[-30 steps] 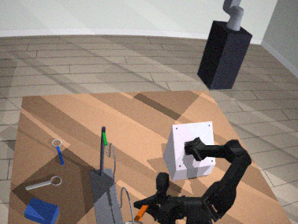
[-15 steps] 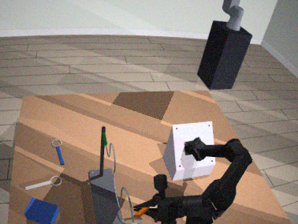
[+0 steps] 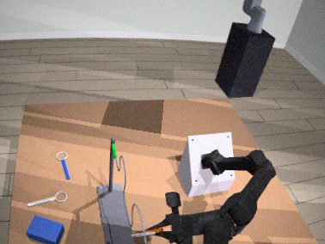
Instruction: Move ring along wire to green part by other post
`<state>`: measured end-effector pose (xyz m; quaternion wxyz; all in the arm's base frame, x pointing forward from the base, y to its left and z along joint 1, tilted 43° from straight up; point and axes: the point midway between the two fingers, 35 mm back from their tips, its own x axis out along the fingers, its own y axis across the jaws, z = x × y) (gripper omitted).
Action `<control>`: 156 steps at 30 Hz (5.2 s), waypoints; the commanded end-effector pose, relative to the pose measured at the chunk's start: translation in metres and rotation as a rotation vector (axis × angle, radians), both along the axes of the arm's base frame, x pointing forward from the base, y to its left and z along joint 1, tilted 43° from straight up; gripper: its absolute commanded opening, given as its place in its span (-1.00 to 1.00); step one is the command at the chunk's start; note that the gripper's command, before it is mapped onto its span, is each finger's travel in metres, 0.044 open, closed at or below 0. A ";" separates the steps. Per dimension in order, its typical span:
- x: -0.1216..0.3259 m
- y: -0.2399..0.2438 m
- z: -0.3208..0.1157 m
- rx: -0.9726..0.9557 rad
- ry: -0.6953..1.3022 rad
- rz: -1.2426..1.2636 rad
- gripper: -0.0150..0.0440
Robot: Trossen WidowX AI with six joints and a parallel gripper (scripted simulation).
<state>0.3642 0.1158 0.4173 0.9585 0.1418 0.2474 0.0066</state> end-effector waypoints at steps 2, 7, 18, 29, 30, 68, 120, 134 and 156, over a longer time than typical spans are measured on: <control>-0.001 0.001 0.004 0.086 -0.014 -0.003 -1.00; -0.001 0.004 0.006 0.156 -0.019 -0.002 -1.00; -0.001 0.010 0.009 0.310 -0.031 0.000 -1.00; 0.000 0.016 0.013 0.464 -0.042 0.001 -1.00; 0.000 0.016 0.013 0.478 -0.043 0.001 -1.00; 0.001 0.029 0.034 1.008 -0.081 0.000 -1.00; 0.000 0.027 0.066 1.730 -0.118 -0.011 -1.00; 0.000 0.022 0.074 1.923 -0.123 -0.014 -1.00; -0.001 0.012 0.083 2.224 -0.127 -0.015 -1.00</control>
